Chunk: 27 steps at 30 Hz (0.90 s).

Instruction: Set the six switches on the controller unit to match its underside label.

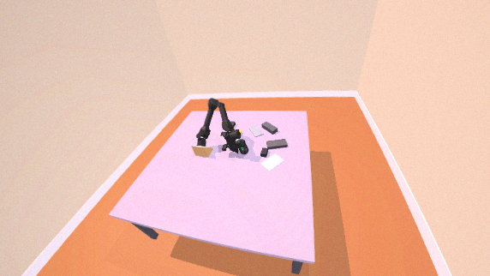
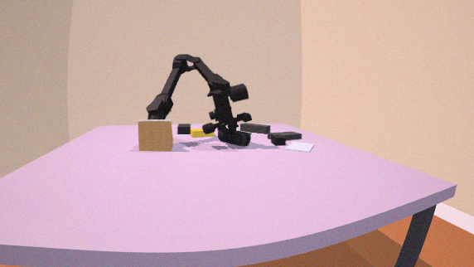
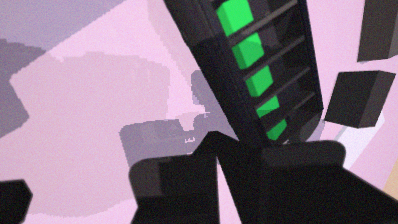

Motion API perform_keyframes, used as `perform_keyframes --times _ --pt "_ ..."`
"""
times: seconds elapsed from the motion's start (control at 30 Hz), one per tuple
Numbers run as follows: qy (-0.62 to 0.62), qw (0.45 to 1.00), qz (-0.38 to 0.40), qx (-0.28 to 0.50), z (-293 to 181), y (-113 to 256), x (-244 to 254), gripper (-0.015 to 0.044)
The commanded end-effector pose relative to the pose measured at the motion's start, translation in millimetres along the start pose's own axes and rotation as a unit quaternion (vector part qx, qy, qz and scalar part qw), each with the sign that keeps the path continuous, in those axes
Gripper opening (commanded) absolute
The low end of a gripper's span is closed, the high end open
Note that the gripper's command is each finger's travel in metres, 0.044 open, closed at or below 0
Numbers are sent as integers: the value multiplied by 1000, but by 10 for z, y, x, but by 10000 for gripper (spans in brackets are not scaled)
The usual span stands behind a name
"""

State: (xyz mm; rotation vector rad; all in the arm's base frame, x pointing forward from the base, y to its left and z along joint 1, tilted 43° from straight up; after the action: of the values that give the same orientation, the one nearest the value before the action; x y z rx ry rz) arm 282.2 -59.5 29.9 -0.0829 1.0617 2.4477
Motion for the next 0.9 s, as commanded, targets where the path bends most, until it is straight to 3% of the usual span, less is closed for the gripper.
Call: perform_keyframes --times 0.0,0.1,0.33,0.6,0.87 --pt "-2 1000 -5 2 -56 344 210 0" --pt "0 1000 -8 -2 -46 593 409 0" --pt "0 1000 -8 -2 -43 609 423 0" --pt "208 976 -2 -63 -148 448 -172 0" --pt "214 975 -2 -65 -152 441 -188 0"
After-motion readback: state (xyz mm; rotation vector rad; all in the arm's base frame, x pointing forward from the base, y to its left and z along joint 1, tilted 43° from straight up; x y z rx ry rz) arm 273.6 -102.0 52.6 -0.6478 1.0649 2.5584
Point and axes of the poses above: the point midway between the two fingers, 35 mm back from their tips, its own y axis back along the fingers, its own x axis across the jaws, z = x × y, the point moved 4 cm from there along y, back along the fingers, and after that the axes turned 7 degrees about -y, right-handed, at the moved point
